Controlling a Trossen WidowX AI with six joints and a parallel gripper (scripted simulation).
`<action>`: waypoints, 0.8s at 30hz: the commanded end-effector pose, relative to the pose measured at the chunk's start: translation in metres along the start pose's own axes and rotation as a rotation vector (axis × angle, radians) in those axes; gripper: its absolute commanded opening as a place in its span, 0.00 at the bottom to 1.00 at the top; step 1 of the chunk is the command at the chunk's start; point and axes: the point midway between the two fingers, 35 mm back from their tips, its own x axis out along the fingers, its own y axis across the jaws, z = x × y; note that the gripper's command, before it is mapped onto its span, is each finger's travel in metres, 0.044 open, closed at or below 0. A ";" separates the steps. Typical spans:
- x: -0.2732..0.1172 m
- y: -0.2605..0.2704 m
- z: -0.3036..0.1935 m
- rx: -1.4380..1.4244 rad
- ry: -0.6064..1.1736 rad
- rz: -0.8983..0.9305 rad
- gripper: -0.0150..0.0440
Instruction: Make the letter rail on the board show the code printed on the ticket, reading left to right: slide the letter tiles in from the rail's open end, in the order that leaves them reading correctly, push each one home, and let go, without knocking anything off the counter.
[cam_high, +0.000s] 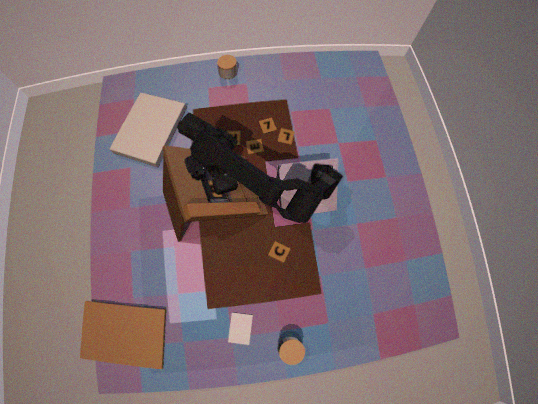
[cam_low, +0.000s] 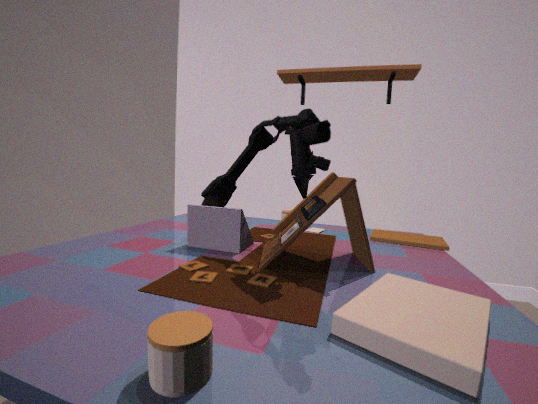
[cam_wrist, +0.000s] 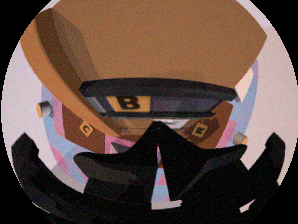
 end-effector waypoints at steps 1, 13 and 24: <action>0.001 -0.001 -0.001 -0.006 0.020 0.003 0.25; 0.005 0.000 0.003 -0.006 0.019 0.003 0.25; 0.009 0.000 0.007 -0.006 0.019 0.003 0.25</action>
